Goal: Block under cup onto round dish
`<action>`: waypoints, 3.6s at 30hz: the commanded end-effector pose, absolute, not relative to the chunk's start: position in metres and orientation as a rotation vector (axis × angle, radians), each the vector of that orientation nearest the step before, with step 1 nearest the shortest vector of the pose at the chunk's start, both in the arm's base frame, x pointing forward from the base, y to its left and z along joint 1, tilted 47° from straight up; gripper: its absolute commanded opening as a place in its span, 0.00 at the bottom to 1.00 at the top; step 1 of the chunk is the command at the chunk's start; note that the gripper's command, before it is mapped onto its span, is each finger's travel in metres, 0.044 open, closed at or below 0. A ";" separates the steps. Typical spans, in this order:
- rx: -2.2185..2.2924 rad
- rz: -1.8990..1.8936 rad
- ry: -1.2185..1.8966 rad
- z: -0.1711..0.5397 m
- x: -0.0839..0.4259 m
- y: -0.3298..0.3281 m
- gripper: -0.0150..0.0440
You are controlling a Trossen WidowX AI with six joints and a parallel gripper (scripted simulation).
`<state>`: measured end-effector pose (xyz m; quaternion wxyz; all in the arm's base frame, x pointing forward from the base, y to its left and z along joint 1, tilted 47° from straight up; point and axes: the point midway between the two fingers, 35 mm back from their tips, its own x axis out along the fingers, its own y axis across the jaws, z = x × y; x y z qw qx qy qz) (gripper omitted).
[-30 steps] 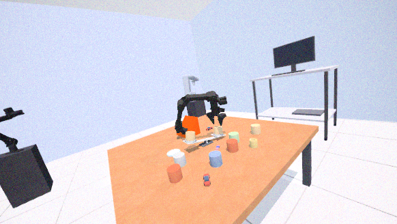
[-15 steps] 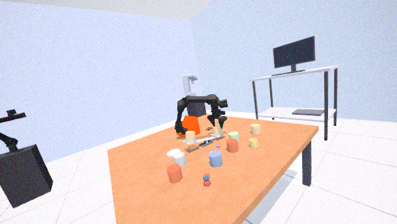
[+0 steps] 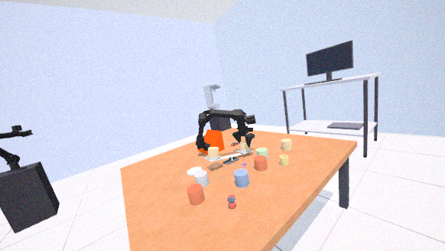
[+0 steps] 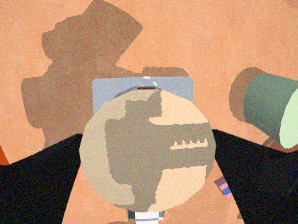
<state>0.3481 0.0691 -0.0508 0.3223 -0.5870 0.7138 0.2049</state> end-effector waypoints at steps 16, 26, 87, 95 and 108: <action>-1.544 0.536 1.880 -0.059 0.345 0.057 0.75; -1.550 0.542 1.873 -0.055 0.347 0.062 0.34; -1.618 0.613 1.796 0.000 0.358 0.120 0.25; -1.626 0.623 1.786 0.008 0.358 0.127 0.25; -1.640 0.639 1.770 0.020 0.357 0.139 0.25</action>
